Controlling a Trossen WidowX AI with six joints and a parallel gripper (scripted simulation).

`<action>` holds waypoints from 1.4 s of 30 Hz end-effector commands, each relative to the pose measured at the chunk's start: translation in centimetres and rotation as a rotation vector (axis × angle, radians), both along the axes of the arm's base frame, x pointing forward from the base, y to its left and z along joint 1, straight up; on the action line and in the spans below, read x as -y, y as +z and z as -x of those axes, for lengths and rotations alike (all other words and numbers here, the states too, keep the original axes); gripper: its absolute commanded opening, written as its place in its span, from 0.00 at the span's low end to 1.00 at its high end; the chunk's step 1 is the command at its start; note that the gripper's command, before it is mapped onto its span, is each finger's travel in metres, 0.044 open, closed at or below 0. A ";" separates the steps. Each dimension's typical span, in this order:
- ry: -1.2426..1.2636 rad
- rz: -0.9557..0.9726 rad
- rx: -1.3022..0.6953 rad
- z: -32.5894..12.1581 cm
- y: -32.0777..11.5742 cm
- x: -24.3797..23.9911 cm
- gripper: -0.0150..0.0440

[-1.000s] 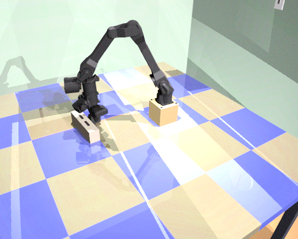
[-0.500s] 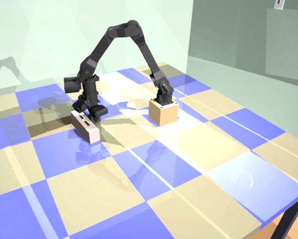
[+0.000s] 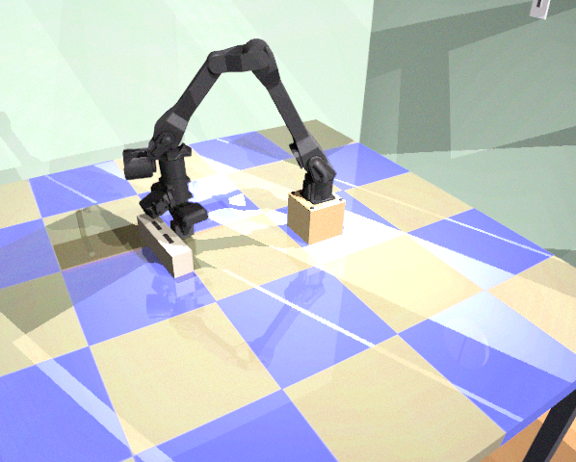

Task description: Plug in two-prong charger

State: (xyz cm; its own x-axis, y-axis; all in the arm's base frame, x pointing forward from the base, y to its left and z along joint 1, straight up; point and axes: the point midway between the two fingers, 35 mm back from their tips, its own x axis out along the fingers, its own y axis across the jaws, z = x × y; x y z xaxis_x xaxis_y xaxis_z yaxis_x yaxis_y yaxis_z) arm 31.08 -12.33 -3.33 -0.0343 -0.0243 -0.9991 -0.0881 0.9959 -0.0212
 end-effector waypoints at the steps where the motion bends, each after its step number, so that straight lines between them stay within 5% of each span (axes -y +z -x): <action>1: -0.005 0.000 -0.002 0.0 0.0 0.0 0.25; 42: -0.005 0.000 -0.002 -0.7 -0.1 -0.1 0.25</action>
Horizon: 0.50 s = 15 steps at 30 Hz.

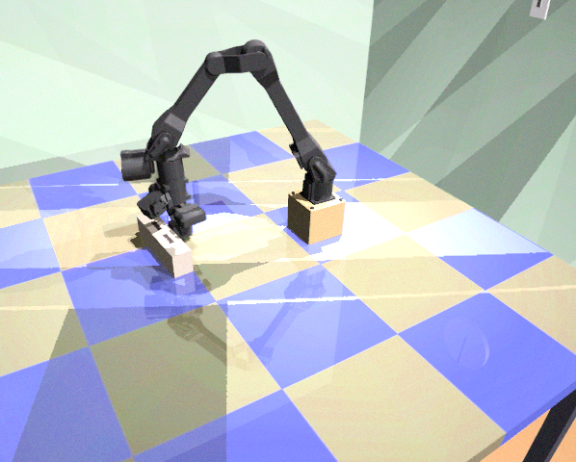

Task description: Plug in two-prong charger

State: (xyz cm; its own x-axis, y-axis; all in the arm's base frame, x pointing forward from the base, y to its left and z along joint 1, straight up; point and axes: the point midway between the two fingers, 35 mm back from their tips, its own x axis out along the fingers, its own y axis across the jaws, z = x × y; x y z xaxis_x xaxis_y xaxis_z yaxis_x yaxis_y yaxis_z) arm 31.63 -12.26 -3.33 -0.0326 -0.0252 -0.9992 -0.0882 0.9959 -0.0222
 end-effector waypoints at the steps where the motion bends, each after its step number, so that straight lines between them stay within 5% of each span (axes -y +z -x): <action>1: -0.005 -0.001 -0.004 -0.1 -0.1 0.0 0.25; 15: -0.005 -0.001 -0.003 -0.6 -0.1 -0.1 0.25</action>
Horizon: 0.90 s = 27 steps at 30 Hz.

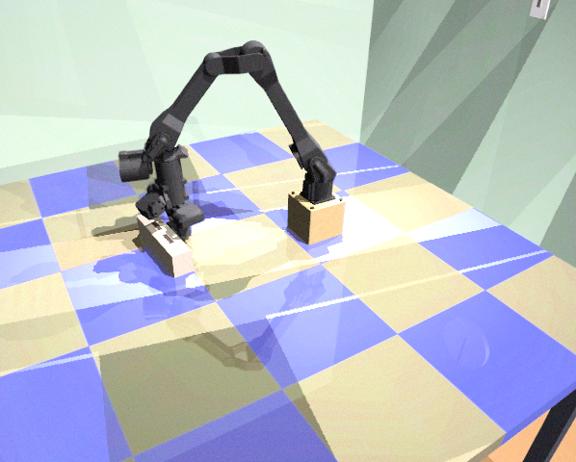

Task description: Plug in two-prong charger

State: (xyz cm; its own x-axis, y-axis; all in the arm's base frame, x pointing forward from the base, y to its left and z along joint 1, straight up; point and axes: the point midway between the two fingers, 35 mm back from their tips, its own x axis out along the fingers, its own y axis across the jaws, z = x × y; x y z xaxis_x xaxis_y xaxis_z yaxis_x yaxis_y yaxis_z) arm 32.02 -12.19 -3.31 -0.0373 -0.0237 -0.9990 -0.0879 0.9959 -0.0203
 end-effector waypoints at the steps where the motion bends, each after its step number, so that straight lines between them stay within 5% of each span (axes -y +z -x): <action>1: -0.005 0.001 0.002 -0.3 -0.1 0.0 0.25; 27: -0.005 0.001 0.003 -1.3 0.0 -0.1 0.25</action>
